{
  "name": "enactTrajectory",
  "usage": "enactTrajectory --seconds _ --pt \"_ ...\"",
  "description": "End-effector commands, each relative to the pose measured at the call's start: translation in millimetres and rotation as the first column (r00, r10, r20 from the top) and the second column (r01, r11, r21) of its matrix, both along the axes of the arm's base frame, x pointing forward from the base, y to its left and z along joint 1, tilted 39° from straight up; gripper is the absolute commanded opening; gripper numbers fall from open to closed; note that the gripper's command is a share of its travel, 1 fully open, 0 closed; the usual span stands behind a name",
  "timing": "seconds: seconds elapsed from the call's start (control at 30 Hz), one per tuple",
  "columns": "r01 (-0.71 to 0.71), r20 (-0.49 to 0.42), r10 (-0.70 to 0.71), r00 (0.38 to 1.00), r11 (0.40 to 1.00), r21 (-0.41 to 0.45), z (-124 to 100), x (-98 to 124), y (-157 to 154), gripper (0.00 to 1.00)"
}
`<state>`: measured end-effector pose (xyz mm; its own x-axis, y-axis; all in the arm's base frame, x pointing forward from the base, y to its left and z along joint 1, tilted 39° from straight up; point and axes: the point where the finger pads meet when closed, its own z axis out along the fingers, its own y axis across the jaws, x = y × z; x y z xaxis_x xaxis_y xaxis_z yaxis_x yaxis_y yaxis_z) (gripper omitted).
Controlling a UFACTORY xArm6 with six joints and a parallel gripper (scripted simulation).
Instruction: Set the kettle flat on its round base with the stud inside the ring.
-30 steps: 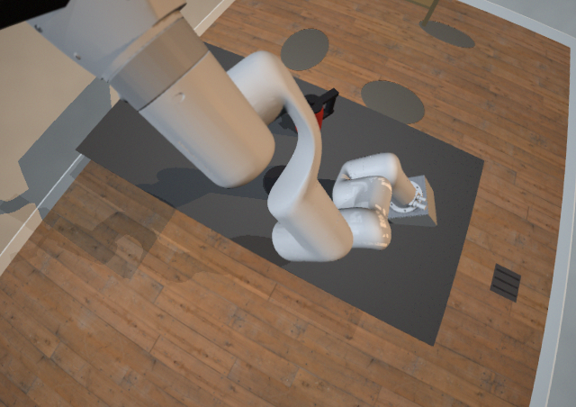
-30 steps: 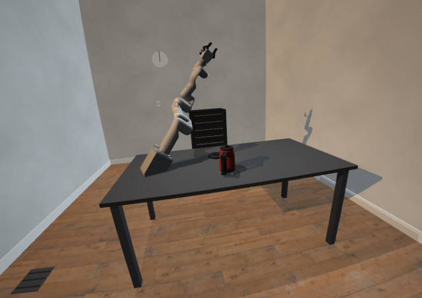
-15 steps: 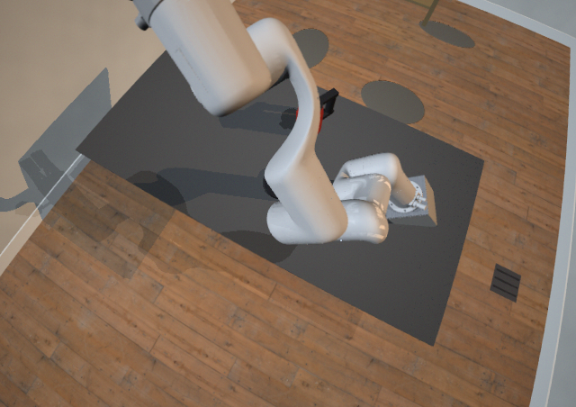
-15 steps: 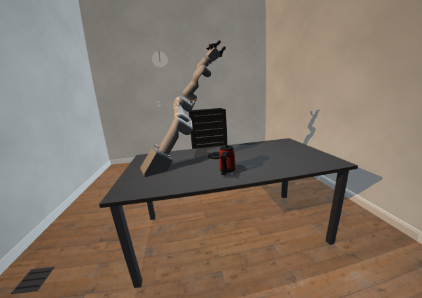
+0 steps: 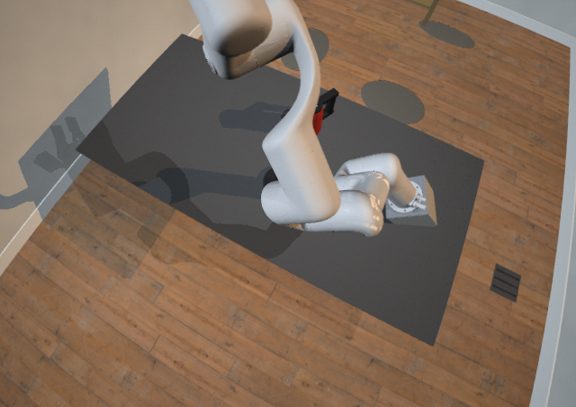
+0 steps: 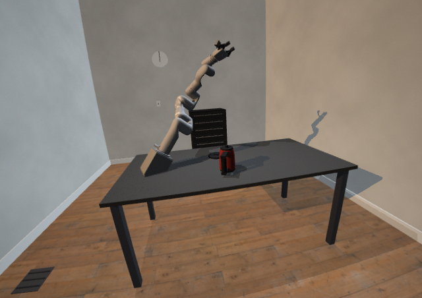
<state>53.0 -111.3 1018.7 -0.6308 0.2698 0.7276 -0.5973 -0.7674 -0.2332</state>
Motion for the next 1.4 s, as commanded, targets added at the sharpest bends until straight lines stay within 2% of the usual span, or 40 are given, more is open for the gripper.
enactTrajectory --seconds 0.0,0.03,0.1,0.23,0.53,0.6,0.67,0.8,1.1,1.17,1.23,1.37 --pt "-0.033 -0.033 0.035 0.999 0.997 0.070 -13 24 -24 0.81" --pt "-0.033 -0.033 0.035 0.999 0.997 0.070 -13 24 -24 0.81" --pt "-0.062 -0.063 0.072 0.995 0.988 0.142 -29 45 -48 0.81" --pt "-0.086 -0.086 0.106 0.991 0.974 0.210 -45 64 -68 0.81" --pt "-0.135 -0.131 0.201 0.971 0.907 0.398 -97 113 -120 0.81" --pt "-0.135 -0.131 0.201 0.971 0.907 0.398 -97 113 -120 0.81" --pt "-0.147 -0.142 0.240 0.960 0.868 0.475 -121 131 -139 0.81" --pt "-0.154 -0.148 0.275 0.950 0.826 0.543 -144 148 -155 0.81" --pt "-0.155 -0.147 0.363 0.920 0.682 0.715 -212 188 -192 0.81" --pt "-0.155 -0.147 0.363 0.920 0.682 0.715 -212 188 -192 0.81" --pt "-0.147 -0.140 0.396 0.907 0.612 0.777 -242 202 -204 0.81" --pt "-0.136 -0.129 0.424 0.896 0.541 0.830 -270 215 -213 0.81"
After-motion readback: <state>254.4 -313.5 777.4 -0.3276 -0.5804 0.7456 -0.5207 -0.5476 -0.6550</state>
